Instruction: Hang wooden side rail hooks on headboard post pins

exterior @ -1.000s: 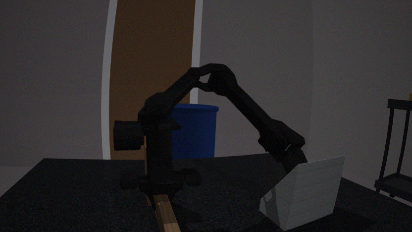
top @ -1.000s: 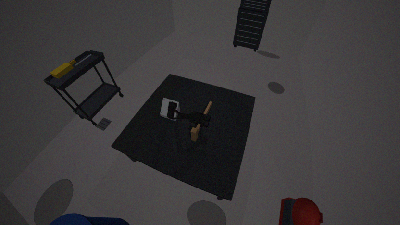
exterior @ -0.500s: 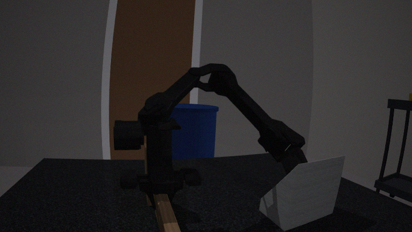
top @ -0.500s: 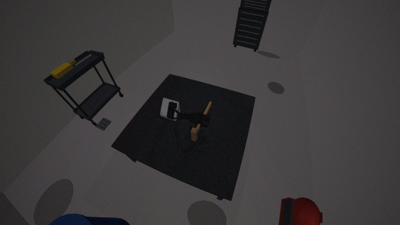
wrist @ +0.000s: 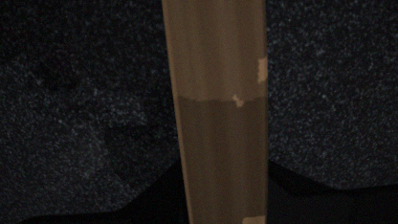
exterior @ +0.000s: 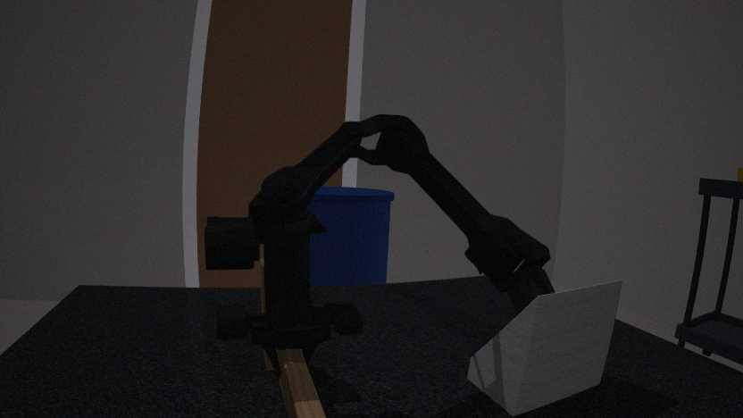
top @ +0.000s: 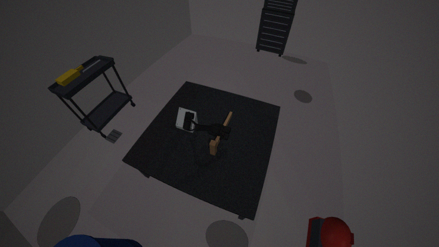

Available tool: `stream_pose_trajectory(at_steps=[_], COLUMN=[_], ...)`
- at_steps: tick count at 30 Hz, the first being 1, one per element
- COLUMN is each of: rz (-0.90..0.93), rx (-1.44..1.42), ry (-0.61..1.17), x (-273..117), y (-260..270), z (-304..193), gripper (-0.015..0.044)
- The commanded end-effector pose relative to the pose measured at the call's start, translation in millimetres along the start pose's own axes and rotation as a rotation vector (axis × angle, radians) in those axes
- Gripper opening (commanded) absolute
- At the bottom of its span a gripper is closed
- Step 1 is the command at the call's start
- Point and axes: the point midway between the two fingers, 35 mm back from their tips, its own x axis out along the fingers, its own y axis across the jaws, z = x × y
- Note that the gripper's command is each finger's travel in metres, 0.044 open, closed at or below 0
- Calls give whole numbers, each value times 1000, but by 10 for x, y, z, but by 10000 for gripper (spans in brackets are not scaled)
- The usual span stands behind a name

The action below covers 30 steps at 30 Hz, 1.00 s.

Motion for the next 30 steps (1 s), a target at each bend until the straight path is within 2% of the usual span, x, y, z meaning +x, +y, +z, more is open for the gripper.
stream_pose_trajectory(at_steps=[1,30], rz=[-4,-4], rx=[-1,-1], ry=[3,3], x=[-8,-16], y=[-3,-23], z=[-16,-48], gripper=[0,0])
